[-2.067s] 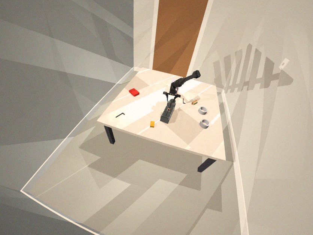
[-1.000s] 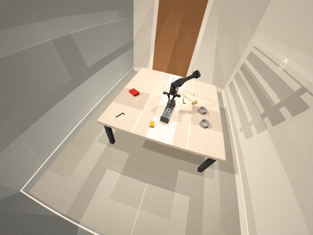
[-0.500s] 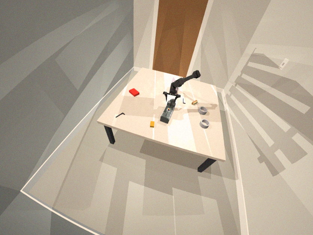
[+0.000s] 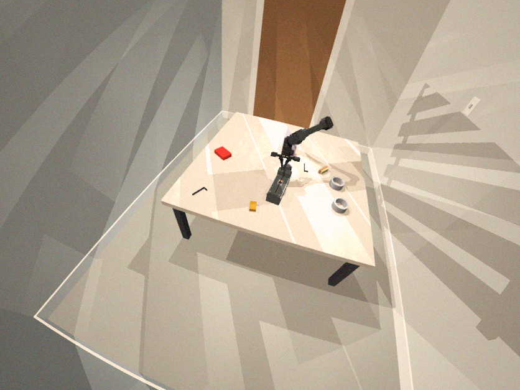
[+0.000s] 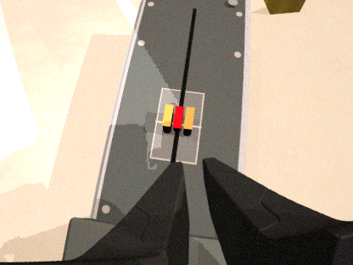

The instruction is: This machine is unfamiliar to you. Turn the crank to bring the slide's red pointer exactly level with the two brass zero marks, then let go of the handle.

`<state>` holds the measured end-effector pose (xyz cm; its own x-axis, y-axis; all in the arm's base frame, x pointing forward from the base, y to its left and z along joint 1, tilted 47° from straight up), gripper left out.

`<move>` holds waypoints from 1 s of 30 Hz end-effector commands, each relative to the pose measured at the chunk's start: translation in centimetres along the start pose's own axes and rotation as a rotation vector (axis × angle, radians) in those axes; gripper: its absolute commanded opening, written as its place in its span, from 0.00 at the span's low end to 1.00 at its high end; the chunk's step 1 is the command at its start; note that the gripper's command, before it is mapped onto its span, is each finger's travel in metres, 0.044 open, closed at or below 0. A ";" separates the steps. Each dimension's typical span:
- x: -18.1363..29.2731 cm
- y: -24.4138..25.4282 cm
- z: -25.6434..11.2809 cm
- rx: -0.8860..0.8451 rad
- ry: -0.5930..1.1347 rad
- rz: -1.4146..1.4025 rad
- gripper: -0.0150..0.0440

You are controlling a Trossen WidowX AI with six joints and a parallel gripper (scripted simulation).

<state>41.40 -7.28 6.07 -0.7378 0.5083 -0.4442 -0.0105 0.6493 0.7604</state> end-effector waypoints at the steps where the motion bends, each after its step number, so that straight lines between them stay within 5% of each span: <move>1: 0.0 0.0 0.0 0.000 0.000 0.000 0.25; 16: 0.0 0.0 0.0 -0.001 0.000 0.000 0.25; 30: 0.0 0.0 0.0 -0.001 0.000 0.000 0.88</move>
<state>41.39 -7.26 6.09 -0.7381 0.5084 -0.4435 -0.0114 0.6479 0.7616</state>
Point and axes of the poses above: the point midway between the two fingers, 35 mm back from their tips, its own z axis out along the fingers, its own y axis across the jaws, x = y × z, the point moved 2 cm from there along -z, back along the fingers, and after that the axes turned 9 degrees about z, right-handed, at the moved point
